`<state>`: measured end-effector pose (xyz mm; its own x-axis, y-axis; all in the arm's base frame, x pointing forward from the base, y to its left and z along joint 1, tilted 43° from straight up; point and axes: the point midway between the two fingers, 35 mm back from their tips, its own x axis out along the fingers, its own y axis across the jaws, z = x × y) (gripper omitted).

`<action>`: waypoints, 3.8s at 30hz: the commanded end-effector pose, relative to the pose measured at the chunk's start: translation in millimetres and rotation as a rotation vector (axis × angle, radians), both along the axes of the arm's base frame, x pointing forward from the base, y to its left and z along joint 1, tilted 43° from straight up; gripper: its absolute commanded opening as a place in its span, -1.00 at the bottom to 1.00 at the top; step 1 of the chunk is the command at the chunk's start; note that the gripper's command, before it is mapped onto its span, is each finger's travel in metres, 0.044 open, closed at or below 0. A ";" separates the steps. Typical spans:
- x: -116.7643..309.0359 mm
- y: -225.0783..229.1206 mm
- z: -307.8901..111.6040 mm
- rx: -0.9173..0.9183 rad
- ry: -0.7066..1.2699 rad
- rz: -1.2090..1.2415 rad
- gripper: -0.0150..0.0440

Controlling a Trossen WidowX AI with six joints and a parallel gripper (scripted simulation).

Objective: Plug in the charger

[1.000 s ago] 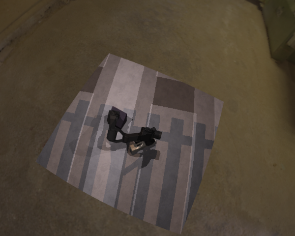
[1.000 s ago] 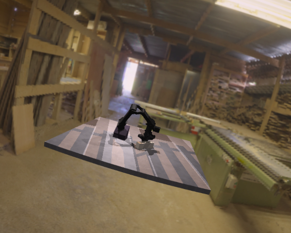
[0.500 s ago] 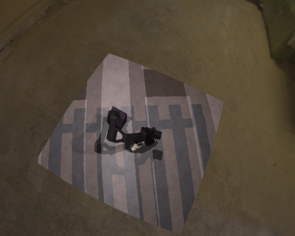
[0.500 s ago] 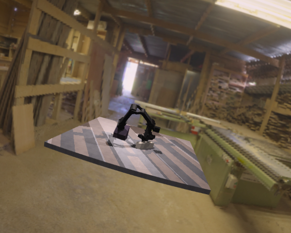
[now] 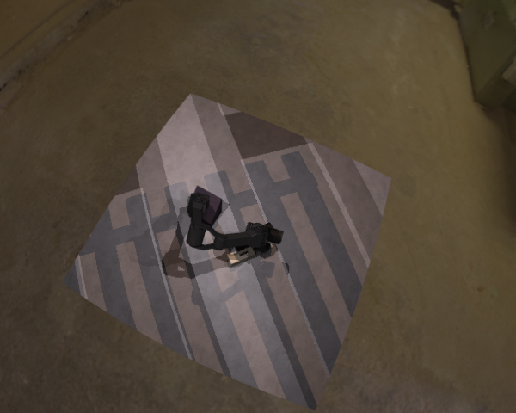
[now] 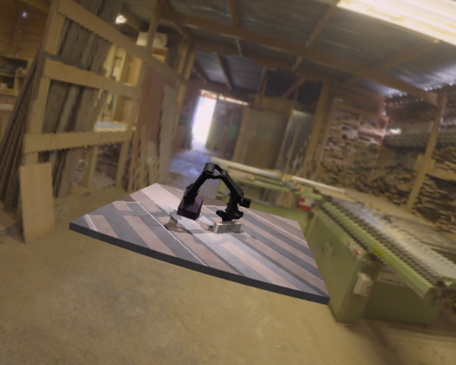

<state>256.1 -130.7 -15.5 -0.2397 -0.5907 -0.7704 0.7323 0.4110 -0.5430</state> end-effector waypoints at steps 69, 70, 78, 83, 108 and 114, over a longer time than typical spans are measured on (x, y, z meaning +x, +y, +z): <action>-25.8 30.5 -20.1 -0.020 -0.020 0.002 1.00; -26.9 31.7 -20.9 -0.020 -0.020 0.002 1.00; -36.6 40.9 -26.8 -0.020 -0.020 0.001 1.00; -42.7 46.0 -30.2 -0.021 -0.019 0.001 1.00; -15.6 83.0 35.1 -0.469 -0.267 0.329 1.00; -15.6 83.0 35.1 -0.469 -0.267 0.329 1.00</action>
<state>241.0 -47.4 18.6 0.1726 -0.8877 -0.4270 0.7413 0.4025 -0.5371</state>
